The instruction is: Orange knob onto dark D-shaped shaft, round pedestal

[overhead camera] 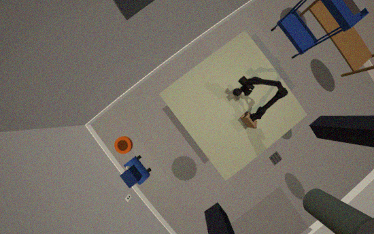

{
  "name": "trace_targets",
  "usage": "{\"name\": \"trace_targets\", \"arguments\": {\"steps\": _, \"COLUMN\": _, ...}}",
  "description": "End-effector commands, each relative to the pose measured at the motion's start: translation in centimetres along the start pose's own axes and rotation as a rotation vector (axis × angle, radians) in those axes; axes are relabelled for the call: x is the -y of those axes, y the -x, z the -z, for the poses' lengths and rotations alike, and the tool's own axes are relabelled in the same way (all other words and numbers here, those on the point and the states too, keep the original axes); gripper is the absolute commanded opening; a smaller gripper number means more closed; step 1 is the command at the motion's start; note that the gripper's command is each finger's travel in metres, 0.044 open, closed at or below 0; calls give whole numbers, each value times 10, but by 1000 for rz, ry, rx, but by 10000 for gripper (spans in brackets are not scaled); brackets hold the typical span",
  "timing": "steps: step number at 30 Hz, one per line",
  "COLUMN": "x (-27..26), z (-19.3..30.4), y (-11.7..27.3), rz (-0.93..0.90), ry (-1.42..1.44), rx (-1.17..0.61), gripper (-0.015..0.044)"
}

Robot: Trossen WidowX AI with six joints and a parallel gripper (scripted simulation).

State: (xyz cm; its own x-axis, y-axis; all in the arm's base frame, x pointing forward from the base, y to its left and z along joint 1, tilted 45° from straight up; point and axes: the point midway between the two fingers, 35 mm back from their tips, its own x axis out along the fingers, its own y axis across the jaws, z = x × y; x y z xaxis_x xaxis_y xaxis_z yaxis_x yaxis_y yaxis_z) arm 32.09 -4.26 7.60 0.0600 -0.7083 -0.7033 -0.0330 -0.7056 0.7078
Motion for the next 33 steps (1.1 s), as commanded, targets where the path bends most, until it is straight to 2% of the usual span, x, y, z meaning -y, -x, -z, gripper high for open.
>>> {"name": "trace_targets", "arguments": {"steps": 1, "x": -1, "z": 1, "y": 2, "rz": 0, "ry": -102, "rx": -4, "gripper": 0}}
{"name": "trace_targets", "arguments": {"steps": 33, "x": -1, "z": 1, "y": 2, "rz": 4, "ry": -2247, "rx": -2, "gripper": 0}}
